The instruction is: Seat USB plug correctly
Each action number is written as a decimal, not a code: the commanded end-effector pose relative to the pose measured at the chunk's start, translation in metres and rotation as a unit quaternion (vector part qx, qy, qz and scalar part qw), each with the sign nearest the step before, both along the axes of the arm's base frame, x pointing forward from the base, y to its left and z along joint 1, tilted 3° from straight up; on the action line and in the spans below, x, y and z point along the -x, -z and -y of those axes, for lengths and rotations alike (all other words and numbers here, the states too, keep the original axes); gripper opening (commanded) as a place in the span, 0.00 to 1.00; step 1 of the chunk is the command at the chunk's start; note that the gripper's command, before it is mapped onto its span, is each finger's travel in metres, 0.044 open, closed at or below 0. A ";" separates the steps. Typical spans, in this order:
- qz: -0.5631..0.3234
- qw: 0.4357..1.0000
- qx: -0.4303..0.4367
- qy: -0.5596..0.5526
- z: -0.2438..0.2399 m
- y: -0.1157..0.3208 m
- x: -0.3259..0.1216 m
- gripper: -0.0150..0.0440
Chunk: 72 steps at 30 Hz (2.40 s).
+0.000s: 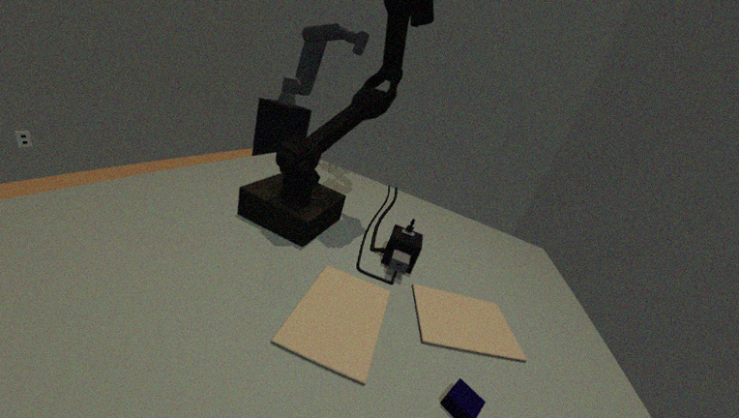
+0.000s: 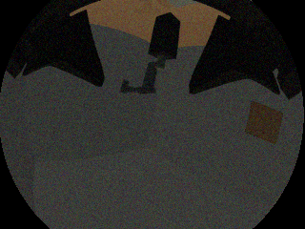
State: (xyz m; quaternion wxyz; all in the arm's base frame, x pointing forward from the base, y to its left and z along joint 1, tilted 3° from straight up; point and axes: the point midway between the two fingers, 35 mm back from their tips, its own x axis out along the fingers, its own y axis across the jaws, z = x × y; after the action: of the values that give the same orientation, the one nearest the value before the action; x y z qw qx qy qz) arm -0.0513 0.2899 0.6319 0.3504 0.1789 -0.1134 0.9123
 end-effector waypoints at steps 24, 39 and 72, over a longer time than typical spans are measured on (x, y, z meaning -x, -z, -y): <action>-0.227 0.792 -0.409 -0.392 0.403 -0.068 -0.010 1.00; -0.407 0.432 -0.530 -0.606 0.510 0.044 -0.243 1.00; -0.435 -0.430 -0.718 -0.333 0.204 0.485 -0.379 1.00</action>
State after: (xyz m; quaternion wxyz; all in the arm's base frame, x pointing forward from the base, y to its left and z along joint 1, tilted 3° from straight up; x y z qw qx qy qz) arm 0.3592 0.0518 0.1827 0.5768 -0.6388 0.3616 0.3586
